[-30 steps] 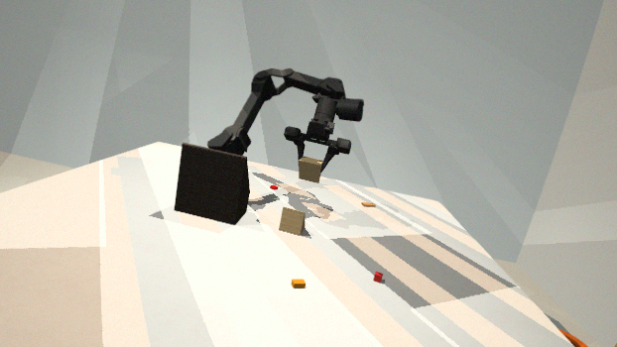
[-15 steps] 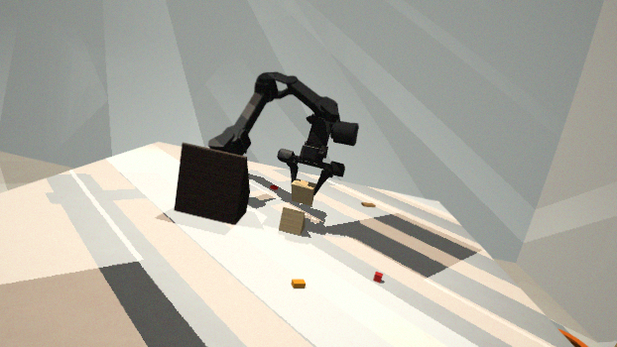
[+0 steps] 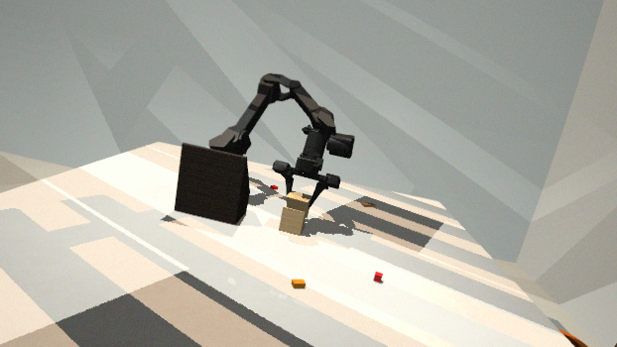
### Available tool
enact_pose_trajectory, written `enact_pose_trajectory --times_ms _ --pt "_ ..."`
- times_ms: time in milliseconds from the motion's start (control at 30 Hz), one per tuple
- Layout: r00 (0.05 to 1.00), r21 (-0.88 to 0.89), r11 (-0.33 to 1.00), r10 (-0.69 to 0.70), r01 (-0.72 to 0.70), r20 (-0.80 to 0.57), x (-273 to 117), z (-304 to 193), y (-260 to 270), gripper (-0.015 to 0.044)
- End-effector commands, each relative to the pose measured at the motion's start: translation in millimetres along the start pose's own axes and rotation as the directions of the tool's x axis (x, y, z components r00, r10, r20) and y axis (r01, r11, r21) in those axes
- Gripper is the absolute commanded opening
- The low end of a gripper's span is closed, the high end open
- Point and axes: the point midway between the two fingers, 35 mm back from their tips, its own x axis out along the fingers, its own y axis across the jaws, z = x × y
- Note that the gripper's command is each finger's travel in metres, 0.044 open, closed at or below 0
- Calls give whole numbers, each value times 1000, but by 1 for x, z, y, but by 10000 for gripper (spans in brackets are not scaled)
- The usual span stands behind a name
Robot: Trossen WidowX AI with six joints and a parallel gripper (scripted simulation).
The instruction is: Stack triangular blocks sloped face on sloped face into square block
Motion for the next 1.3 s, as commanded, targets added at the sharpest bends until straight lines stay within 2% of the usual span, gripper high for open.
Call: enact_pose_trajectory --times_ms 0,1267 --pt "1000 9 1000 5 -5 -2 3 1 0 0" --pt "1000 11 1000 15 -15 -2 12 -1 0 0"
